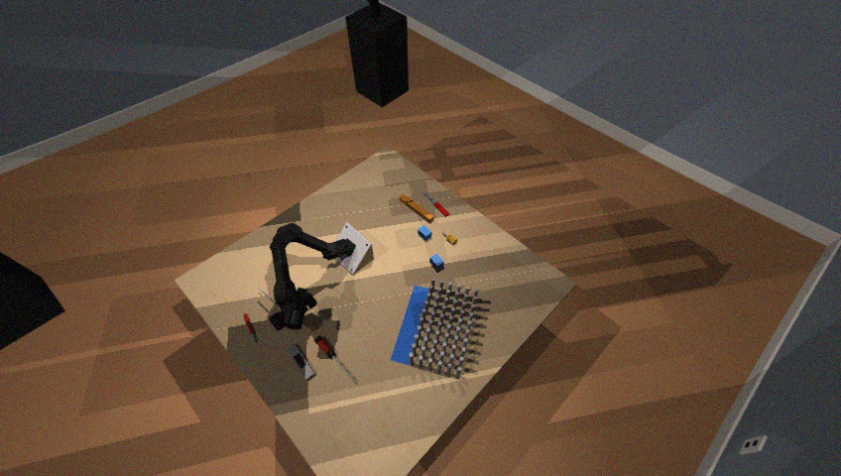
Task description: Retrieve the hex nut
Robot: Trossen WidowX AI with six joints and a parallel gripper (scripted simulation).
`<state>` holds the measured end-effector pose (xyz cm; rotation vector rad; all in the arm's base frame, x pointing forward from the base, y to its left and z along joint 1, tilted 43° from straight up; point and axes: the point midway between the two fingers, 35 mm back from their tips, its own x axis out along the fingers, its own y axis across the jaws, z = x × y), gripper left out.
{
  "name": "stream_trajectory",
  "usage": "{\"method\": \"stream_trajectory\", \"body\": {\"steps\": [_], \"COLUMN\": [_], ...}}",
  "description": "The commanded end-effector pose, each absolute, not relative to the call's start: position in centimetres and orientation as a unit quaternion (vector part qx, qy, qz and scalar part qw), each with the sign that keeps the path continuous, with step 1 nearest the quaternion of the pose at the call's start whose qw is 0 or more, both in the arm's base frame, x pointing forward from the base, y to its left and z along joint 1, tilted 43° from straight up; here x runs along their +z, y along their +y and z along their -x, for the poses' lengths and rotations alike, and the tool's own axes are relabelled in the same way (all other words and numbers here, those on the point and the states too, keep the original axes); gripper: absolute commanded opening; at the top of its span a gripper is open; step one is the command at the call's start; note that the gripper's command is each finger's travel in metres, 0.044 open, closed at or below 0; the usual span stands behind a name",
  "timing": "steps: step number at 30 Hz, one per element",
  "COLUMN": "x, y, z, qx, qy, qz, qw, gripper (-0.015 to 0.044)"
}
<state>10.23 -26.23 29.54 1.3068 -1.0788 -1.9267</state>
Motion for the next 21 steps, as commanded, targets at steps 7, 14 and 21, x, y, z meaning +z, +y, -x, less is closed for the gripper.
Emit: {"method": "stream_trajectory", "body": {"steps": [7, 14, 21], "x": [29.03, 28.69, 28.36], "y": [-26.74, -27.07, -27.41], "z": [-10.16, -10.11, -10.05], "qx": [-0.720, -0.720, -0.720], "qy": [-0.402, -0.402, -0.403], "qz": [-0.488, -0.488, -0.487], "qw": [0.285, 0.285, 0.286], "gripper": [0.0000, 0.0000, 0.0000]}}
